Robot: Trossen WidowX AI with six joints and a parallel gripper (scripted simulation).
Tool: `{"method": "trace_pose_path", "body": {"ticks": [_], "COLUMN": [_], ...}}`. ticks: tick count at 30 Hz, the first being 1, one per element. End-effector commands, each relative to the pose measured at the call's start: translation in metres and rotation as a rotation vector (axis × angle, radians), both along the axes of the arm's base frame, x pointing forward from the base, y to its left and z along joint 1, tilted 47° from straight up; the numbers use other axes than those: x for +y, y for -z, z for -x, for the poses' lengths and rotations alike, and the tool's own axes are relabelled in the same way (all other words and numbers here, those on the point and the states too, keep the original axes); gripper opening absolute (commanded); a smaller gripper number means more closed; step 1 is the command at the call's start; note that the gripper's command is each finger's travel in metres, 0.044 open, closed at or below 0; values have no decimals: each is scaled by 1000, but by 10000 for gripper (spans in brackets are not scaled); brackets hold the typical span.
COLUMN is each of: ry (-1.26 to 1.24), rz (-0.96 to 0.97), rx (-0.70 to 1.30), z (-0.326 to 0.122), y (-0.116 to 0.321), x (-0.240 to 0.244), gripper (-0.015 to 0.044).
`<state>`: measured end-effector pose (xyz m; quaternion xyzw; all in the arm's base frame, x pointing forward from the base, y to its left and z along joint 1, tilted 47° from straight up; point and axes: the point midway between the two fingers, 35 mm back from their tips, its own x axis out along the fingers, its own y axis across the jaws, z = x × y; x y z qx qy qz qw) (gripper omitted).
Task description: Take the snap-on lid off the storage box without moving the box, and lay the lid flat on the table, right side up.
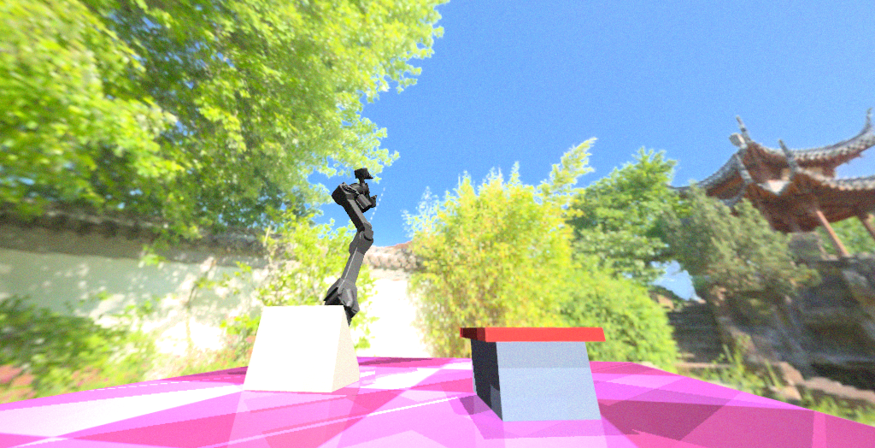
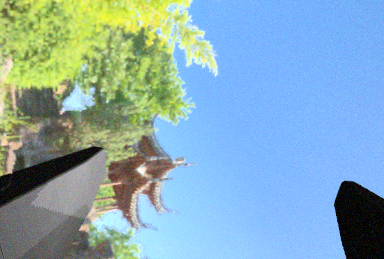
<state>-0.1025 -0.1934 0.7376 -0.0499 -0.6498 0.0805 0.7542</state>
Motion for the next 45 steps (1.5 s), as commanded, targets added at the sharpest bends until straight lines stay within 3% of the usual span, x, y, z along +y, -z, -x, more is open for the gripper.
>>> {"method": "trace_pose_path", "body": {"ticks": [1, 7, 20, 32, 39, 45], "ry": [0, 6, -37, -117, -132, -159], "rz": [-5, -183, -608, -897, -1179, -1340], "rx": [-2, -38, -27, 68, 231, 372], "z": [0, -1, -30, -87, -146, -189], "y": [0, 13, 74, 141, 229, 293], "x": [-2, -65, -199, -274, -331, -351], "gripper": [374, 235, 235, 235, 235, 235]}}
